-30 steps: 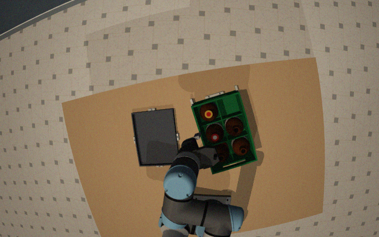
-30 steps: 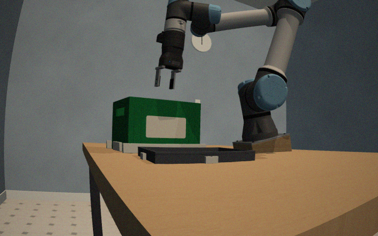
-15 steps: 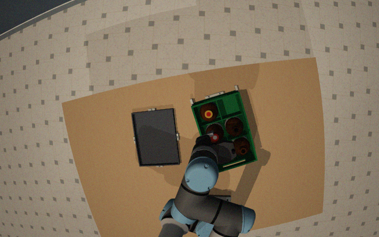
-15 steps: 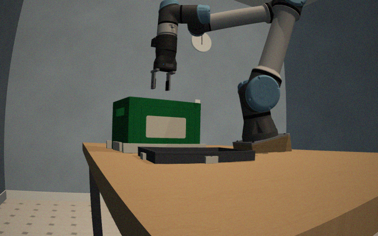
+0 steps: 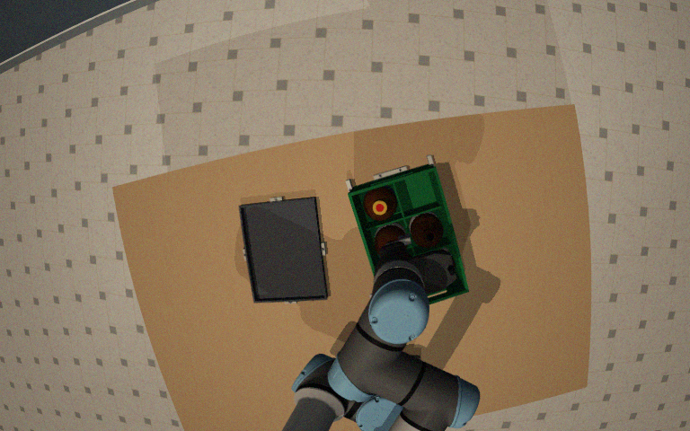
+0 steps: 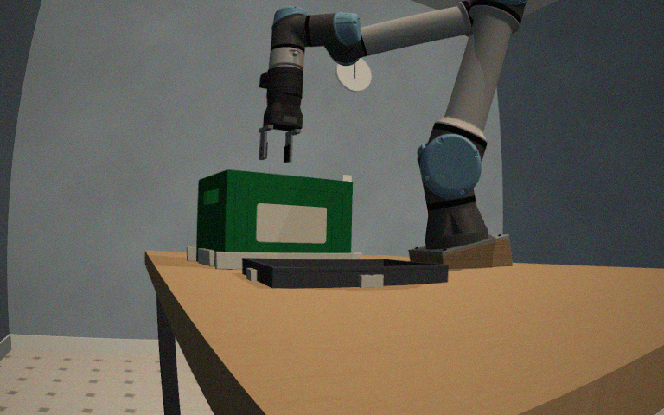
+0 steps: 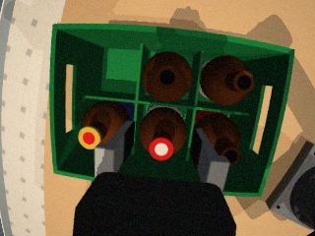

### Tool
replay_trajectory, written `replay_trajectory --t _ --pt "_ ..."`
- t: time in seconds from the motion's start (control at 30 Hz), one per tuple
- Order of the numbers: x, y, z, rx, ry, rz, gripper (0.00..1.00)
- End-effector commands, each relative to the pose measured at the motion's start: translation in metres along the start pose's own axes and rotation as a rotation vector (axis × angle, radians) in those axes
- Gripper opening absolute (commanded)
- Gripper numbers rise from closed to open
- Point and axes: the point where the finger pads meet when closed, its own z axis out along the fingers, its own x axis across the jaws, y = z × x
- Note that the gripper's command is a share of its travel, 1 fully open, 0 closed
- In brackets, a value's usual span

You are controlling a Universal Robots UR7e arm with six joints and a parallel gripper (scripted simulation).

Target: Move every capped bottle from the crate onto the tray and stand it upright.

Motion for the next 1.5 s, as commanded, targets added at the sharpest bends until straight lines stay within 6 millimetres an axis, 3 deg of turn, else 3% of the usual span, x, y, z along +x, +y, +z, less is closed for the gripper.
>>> replay_trajectory --t 0.0,0.5,1.47 --pt "0.001 -0.008 0.000 -0.001 -0.001 0.000 1.00" --pt "0.004 -0.033 0.000 -0.001 -0.001 0.000 1.00" --pt "0.004 -0.034 0.000 -0.001 -0.001 0.000 1.00"
